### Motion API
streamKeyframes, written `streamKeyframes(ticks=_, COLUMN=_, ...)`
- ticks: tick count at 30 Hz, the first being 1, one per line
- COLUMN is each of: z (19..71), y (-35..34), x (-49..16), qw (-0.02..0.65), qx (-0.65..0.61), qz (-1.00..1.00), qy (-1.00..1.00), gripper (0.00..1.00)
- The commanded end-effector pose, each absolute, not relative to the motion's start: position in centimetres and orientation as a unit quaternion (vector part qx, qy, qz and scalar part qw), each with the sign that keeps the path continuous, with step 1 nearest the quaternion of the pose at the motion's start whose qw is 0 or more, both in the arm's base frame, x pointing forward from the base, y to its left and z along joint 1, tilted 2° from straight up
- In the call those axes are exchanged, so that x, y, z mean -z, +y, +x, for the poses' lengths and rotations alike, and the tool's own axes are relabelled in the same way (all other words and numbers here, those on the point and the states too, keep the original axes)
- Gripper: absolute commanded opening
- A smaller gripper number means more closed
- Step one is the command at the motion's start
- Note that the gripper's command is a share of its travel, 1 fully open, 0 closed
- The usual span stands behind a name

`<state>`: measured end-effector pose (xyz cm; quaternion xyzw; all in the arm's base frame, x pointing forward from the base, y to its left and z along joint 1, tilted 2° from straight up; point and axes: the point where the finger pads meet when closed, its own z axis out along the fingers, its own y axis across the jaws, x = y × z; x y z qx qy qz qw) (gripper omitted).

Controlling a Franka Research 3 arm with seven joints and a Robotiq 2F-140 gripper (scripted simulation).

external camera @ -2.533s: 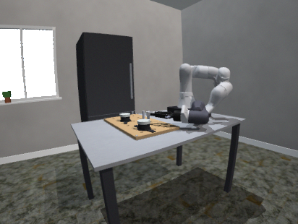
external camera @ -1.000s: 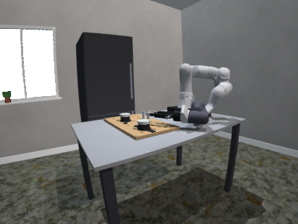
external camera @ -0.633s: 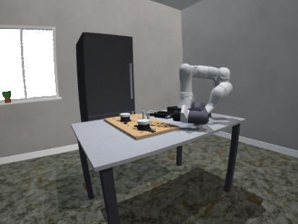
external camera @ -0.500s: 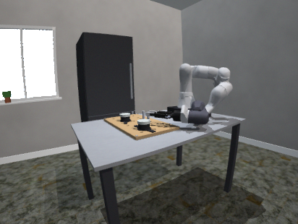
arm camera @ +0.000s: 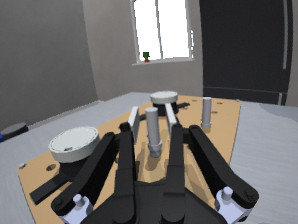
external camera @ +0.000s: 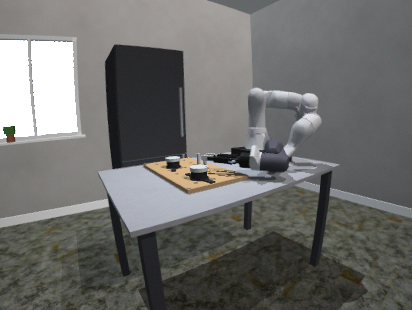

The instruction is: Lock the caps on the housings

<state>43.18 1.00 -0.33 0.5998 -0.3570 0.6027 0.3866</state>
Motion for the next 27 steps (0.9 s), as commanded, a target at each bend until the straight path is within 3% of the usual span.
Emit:
streamKeyframes(ticks=1, z=43.1, y=0.9, x=0.2, qw=0.387, qx=-0.604, qz=0.597, qy=-0.359, gripper=0.36)
streamKeyframes(ticks=27, z=41.5, y=4.2, x=0.3, qw=0.387, qx=-0.604, qz=0.597, qy=-0.359, gripper=0.36)
